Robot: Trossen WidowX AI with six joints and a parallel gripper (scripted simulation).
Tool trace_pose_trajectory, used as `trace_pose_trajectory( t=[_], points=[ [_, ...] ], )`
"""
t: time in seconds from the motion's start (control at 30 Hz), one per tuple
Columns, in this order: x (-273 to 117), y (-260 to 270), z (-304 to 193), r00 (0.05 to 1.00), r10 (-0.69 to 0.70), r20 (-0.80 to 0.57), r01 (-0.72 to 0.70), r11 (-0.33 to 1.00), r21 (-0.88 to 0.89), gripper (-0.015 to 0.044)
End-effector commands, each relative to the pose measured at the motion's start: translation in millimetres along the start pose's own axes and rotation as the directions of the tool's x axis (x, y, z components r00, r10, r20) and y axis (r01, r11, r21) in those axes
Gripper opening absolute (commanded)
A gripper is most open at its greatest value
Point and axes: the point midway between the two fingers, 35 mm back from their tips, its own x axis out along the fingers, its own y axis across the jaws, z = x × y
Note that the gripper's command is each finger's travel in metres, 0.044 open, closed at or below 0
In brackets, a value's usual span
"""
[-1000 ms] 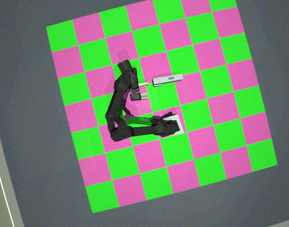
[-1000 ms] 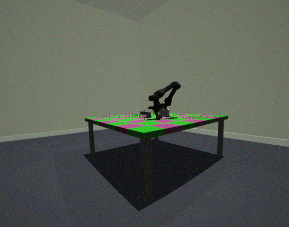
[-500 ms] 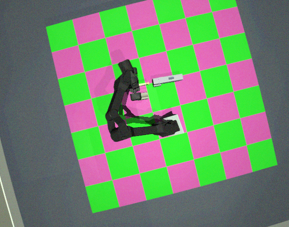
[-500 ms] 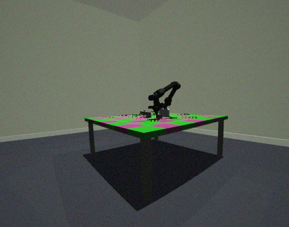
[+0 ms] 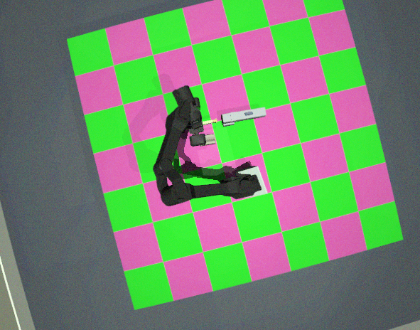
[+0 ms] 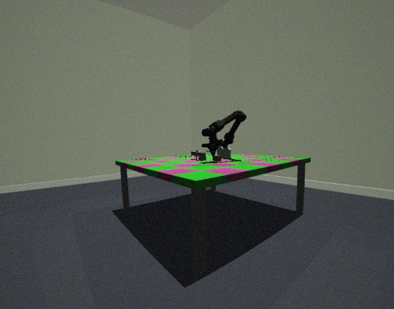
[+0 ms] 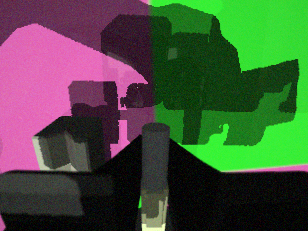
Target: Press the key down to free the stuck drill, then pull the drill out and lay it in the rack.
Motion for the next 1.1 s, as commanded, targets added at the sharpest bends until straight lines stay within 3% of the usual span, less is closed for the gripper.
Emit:
trace_pose_trajectory(
  t=[0.0,1.07],
  points=[
    [-2.9,-1.6,0.0,1.000,-0.005,0.002,0.005,1.000,-0.004,0.0000],
    [-10.4,-3.9,-1.2,1.000,-0.005,0.002,0.005,1.000,-0.004,0.0000]
  ],
)
